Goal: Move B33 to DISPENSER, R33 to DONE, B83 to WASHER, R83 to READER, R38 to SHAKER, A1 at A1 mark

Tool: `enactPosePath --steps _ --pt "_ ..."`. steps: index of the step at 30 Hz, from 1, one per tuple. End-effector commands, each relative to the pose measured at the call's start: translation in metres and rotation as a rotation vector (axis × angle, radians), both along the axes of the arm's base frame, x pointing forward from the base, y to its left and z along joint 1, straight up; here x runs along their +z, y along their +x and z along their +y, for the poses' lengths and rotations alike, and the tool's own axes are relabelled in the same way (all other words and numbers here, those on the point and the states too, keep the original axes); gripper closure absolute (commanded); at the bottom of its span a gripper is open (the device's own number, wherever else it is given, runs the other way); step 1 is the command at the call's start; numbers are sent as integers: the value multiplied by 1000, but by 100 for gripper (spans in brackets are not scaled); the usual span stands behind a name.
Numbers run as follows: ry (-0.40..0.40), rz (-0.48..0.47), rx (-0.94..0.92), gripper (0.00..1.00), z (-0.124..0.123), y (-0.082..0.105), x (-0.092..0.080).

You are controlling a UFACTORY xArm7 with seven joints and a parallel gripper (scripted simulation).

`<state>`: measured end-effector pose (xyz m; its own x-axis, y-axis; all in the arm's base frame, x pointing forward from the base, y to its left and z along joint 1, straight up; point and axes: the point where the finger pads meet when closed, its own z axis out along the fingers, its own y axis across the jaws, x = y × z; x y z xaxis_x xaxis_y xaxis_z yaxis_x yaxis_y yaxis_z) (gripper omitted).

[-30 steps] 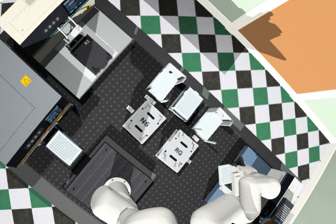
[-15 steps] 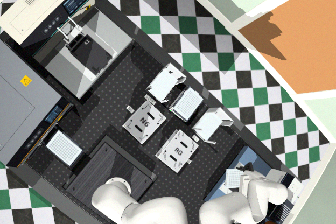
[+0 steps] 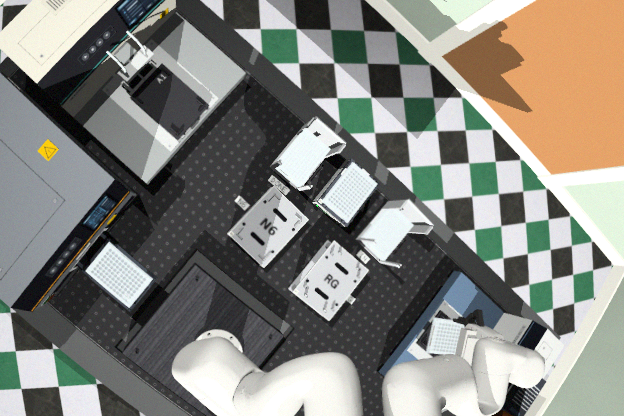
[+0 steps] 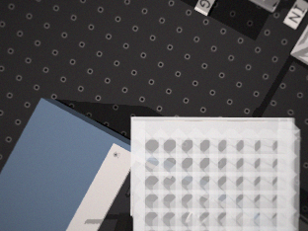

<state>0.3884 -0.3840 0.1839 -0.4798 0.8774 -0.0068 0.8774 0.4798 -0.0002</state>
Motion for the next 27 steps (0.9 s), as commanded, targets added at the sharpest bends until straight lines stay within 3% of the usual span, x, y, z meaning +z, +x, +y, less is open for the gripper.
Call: enactPosePath --steps 1,27 --pt "-2 -3 -35 100 -11 2 2" --pt "-1 -5 -291 100 -76 6 3"
